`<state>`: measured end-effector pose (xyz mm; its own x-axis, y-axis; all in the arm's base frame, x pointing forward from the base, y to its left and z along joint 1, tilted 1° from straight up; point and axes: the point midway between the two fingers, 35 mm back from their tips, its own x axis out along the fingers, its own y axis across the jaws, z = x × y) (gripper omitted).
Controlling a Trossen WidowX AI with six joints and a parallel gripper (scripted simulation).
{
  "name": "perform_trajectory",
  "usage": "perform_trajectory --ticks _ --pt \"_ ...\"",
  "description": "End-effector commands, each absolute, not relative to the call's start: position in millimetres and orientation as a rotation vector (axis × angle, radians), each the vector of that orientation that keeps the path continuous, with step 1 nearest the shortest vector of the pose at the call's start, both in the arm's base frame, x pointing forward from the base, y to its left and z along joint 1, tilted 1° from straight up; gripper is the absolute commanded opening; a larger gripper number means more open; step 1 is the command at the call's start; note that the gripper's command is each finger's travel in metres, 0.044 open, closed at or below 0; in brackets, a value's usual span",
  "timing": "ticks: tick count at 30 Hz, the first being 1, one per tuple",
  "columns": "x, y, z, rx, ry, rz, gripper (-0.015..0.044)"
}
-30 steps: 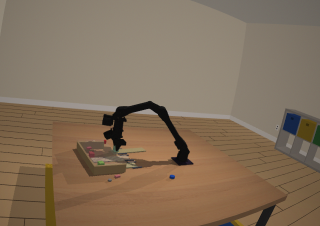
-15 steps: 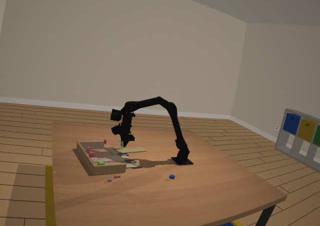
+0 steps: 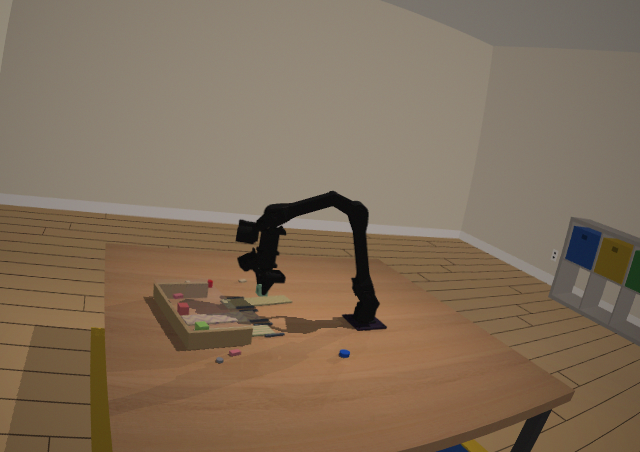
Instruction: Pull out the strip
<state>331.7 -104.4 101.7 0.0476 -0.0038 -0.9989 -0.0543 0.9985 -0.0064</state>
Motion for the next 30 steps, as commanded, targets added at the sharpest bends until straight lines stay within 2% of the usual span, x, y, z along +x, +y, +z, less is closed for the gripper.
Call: perform_trajectory --ticks 1,11,21,30 --pt "320 -101 101 -0.046 1.524 0.03 0.0" --pt "288 -91 96 -0.045 1.526 0.031 0.0" --pt "286 -91 131 -0.045 1.526 0.031 0.0" --pt "286 -91 132 -0.045 1.526 0.031 0.0"
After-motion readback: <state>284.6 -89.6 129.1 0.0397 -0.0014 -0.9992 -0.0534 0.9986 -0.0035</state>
